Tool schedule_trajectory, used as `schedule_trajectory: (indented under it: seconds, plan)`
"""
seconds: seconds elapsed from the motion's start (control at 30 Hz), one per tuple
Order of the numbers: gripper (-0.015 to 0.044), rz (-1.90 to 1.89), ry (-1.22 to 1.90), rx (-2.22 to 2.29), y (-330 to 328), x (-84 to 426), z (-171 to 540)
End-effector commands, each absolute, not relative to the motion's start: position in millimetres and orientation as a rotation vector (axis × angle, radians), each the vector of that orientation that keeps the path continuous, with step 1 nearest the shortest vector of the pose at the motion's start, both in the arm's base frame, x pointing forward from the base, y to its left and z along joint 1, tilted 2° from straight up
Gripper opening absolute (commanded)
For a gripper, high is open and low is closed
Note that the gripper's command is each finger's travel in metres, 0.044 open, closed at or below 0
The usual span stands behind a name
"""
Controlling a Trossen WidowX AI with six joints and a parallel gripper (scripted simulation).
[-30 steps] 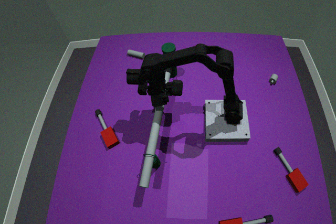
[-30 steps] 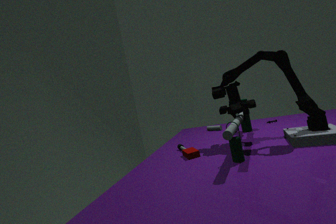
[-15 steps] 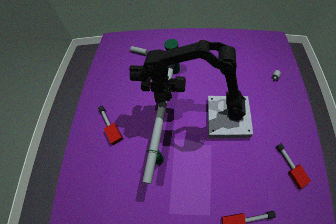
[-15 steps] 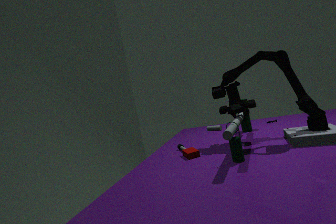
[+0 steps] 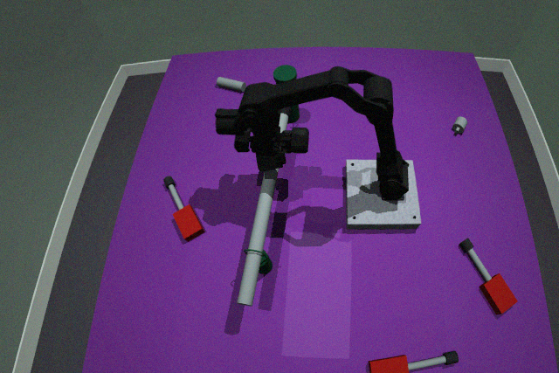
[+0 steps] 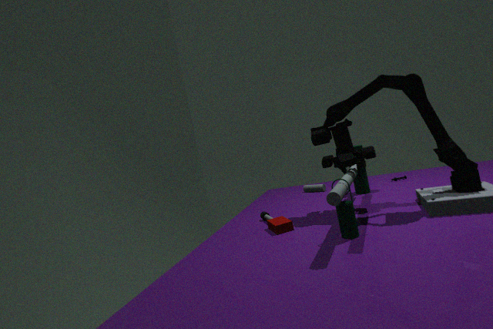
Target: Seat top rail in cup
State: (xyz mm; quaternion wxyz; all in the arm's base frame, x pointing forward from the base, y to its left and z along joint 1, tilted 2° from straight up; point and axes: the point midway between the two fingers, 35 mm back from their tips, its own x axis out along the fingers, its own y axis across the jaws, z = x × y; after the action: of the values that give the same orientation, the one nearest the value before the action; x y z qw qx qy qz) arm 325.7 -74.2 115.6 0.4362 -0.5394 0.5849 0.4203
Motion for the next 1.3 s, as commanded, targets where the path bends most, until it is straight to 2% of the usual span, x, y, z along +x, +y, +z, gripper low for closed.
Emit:
schedule_trajectory:
  seconds: [0.0,1.27]
  plan:
    - [0.0,1.02,1.456,-1.356,-77.7,326.7,121.8]
    - [0.0,1.046,1.455,-1.342,-68.7,327.2,115.2]
